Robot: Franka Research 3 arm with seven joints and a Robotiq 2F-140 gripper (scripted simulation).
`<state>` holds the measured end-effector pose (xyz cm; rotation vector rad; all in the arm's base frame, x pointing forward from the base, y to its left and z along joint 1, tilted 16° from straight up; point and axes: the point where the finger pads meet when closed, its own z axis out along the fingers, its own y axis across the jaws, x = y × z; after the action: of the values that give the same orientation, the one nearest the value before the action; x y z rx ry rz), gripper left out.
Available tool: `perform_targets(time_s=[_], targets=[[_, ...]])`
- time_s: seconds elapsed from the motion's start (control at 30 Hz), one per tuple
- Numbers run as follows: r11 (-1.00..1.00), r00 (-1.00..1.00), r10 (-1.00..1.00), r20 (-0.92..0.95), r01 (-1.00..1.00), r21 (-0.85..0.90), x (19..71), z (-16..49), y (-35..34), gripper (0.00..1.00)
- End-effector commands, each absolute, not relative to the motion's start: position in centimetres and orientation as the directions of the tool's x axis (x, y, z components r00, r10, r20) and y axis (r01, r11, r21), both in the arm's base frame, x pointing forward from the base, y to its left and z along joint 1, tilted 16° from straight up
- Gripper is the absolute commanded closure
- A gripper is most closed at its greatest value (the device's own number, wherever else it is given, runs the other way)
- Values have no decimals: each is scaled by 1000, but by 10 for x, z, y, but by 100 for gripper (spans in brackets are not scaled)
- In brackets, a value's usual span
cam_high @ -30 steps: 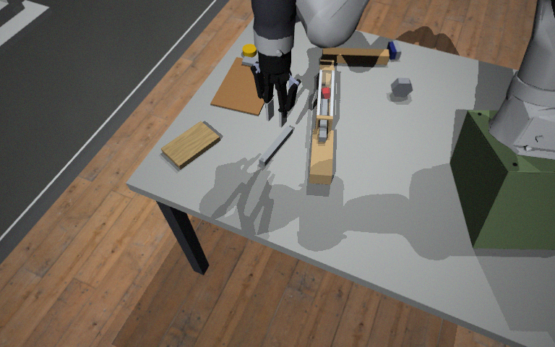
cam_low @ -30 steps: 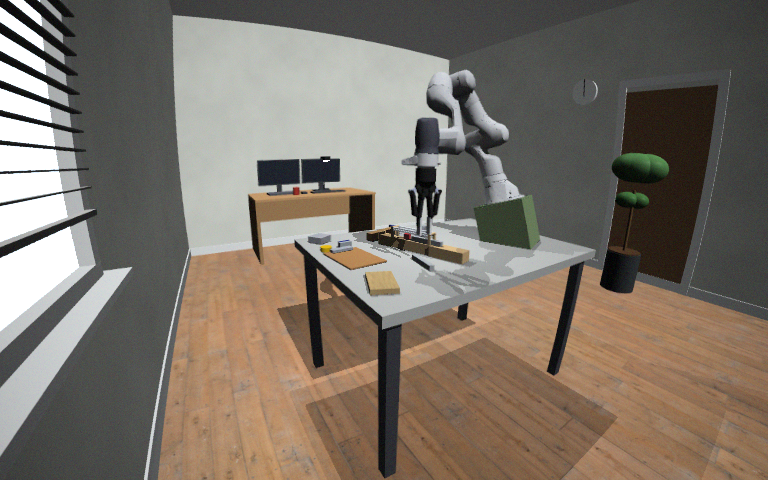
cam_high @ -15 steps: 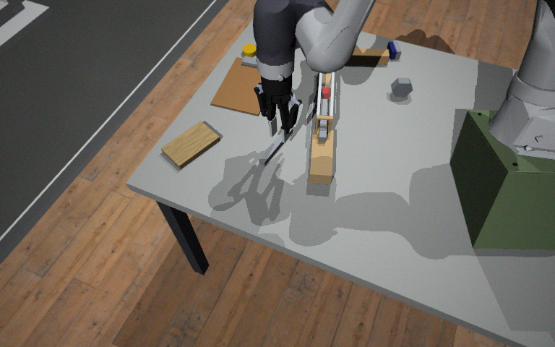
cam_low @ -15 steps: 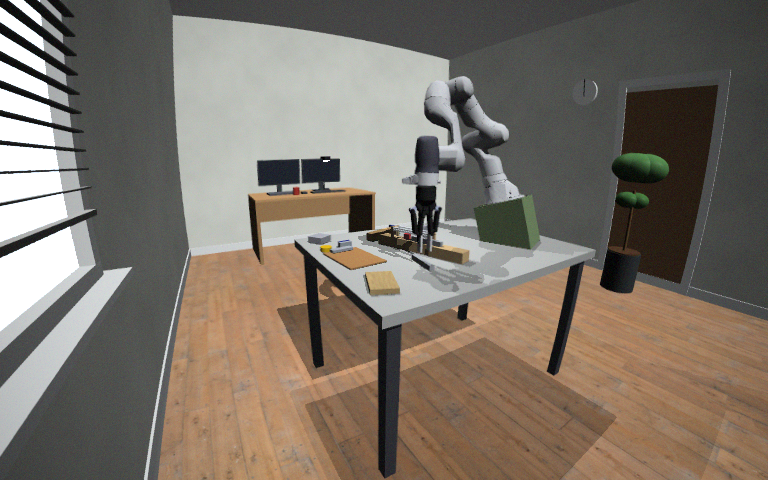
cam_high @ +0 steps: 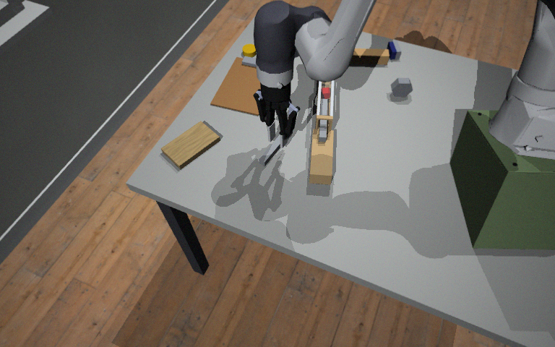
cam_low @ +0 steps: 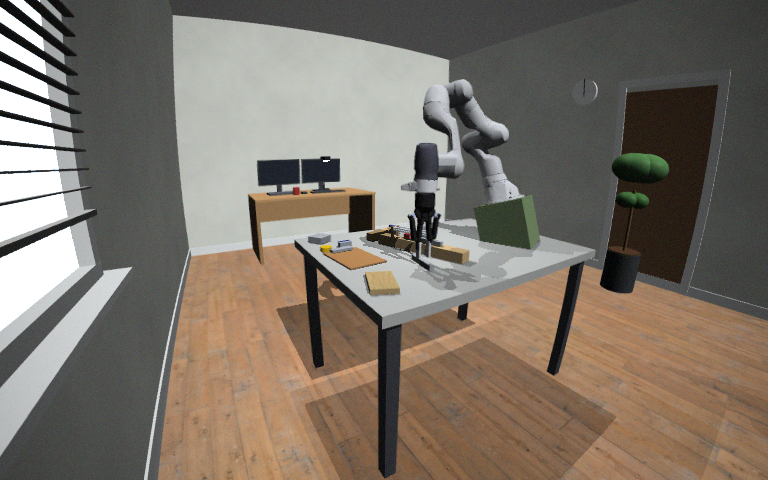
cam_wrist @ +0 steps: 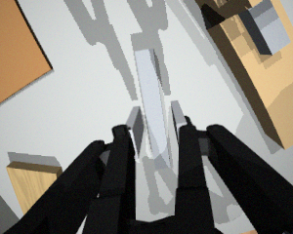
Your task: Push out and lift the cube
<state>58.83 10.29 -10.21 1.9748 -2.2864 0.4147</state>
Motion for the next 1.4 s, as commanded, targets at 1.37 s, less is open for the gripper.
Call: perform_targets(time_s=[1.37], targets=[[130, -164, -957, 240, -980, -151, 593, -123, 99, 77]])
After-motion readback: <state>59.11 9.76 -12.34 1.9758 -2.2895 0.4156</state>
